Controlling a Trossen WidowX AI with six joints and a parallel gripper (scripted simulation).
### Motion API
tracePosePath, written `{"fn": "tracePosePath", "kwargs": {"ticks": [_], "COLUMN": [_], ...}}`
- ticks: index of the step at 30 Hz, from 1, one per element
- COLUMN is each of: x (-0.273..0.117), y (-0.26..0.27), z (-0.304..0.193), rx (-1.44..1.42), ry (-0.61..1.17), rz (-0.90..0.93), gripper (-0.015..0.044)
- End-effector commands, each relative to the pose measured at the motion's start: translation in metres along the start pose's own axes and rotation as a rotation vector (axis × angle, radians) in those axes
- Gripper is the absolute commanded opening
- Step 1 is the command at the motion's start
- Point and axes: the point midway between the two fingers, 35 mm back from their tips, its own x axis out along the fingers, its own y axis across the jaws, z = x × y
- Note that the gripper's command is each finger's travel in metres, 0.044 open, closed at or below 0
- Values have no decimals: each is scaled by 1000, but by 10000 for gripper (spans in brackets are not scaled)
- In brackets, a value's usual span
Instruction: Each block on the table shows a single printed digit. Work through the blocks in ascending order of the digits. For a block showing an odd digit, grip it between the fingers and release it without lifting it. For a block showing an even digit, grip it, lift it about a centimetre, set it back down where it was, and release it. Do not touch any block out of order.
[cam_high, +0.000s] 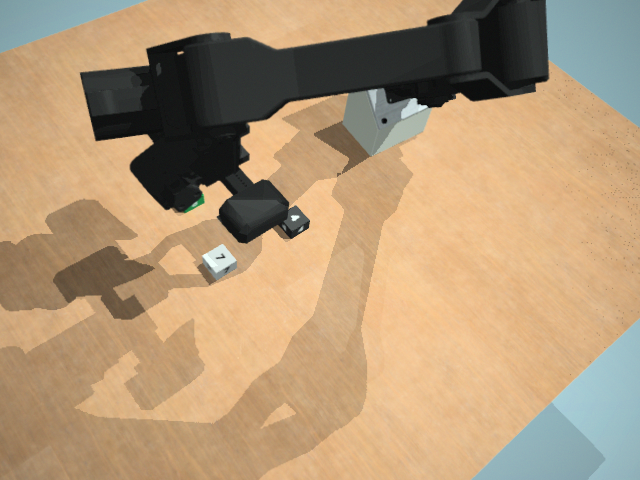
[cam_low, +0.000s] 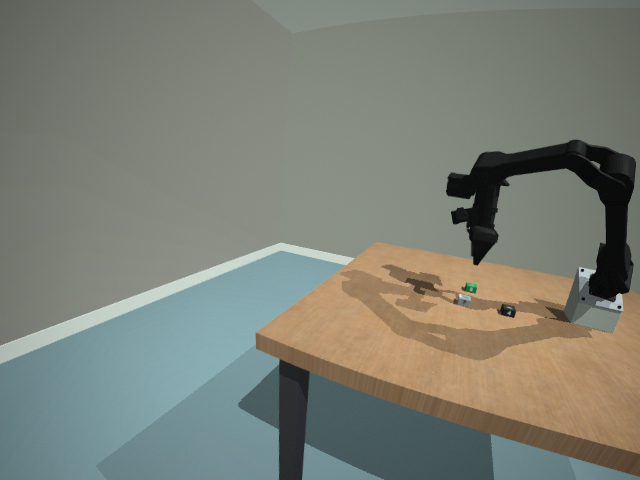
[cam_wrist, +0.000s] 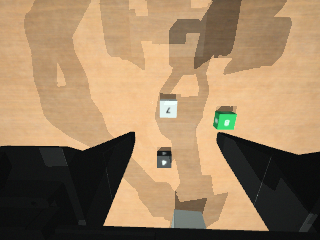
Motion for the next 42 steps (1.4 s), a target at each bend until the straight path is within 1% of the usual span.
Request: {"fn": "tracePosePath", "kwargs": {"ticks": [1, 7, 9, 11, 14, 36, 38, 42], "x": [0, 0, 0, 0, 0, 0, -1, -5], "y": [0, -3, -30, -74, -102, -103, -96, -59], "z": [1, 1, -2, -11, -19, -20, -24, -53], "rx": [5, 5, 6, 6, 5, 5, 5, 7], "ry": [-1, -1, -1, -1, -1, -1, 0, 2], "rz": [5, 5, 0, -3, -1, 0, 0, 2], "gripper": [400, 400, 400, 400, 400, 400, 400, 400]}}
